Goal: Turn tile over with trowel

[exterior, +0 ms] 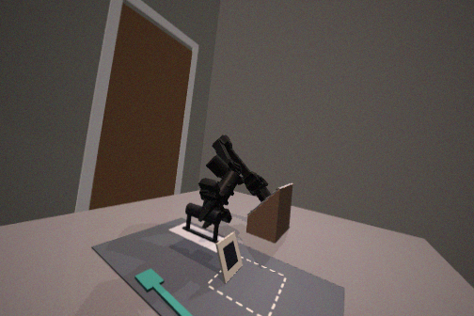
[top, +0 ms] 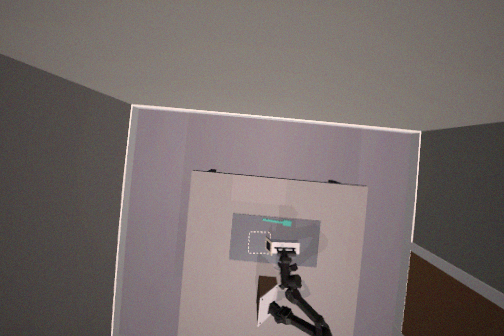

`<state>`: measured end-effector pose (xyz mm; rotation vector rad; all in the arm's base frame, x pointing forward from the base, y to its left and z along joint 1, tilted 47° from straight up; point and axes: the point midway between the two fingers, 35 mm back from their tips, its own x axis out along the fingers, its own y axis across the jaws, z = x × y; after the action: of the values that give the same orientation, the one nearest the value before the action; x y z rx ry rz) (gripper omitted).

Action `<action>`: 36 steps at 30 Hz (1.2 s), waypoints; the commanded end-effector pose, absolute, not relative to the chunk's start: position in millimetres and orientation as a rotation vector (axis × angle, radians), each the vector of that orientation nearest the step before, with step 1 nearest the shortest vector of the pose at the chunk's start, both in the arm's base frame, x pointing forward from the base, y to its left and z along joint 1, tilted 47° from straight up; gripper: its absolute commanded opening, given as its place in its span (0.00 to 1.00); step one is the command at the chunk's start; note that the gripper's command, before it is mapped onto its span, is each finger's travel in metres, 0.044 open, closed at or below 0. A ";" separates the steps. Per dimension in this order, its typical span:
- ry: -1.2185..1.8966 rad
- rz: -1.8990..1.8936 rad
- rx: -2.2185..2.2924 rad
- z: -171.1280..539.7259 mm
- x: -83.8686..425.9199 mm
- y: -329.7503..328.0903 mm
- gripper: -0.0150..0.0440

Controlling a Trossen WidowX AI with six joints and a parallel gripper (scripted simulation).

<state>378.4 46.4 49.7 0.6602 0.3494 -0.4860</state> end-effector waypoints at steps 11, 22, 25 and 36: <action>0.351 -0.476 0.667 31.5 375.0 64.8 0.25; 0.351 -0.476 0.667 25.0 374.2 67.7 0.25; 0.351 -0.476 0.667 27.8 374.8 67.1 0.25; 0.351 -0.476 0.666 74.9 379.7 54.1 0.25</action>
<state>376.0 55.5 52.6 0.6593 0.3637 -0.4936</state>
